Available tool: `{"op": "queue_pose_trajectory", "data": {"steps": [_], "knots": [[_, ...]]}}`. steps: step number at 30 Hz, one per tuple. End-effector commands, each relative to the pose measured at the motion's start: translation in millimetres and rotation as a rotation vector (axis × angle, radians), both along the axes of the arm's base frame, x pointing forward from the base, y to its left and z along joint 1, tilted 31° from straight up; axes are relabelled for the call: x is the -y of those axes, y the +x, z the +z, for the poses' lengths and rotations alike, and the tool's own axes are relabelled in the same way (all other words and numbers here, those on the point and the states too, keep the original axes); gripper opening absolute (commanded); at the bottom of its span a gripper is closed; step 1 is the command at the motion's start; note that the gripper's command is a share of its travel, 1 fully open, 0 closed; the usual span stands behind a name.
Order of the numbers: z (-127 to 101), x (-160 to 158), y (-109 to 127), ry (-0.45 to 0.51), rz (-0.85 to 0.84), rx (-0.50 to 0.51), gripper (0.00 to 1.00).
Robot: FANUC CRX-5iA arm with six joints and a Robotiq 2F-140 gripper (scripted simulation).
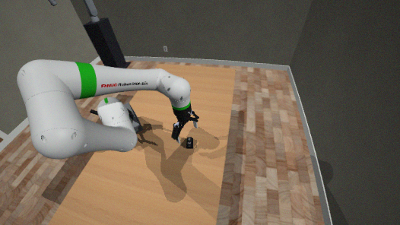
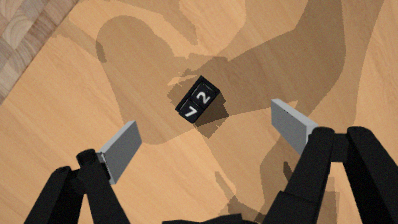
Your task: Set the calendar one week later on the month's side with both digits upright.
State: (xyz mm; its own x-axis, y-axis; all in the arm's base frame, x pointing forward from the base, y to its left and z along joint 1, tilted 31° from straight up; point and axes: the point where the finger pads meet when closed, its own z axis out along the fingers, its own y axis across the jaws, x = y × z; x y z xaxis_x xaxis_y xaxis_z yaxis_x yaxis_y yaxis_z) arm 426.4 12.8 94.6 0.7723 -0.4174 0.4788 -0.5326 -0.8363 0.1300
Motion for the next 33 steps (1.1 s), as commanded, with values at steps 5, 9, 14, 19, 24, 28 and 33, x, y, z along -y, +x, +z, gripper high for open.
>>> {"op": "queue_pose_trajectory", "data": {"steps": [5, 9, 14, 19, 24, 28, 33], "knots": [[-5, 2, 2, 0.092, -0.253, 0.116, 1.00], [-7, 3, 3, 0.136, -0.361, 0.161, 1.00], [-9, 4, 4, 0.169, -0.442, 0.194, 1.00], [-12, 6, 5, 0.236, -0.607, 0.262, 1.00], [-14, 7, 6, 0.279, -0.712, 0.305, 1.00], [-14, 7, 6, 0.281, -0.717, 0.307, 0.28], [-14, 7, 6, 0.281, -0.717, 0.307, 0.28]]}}
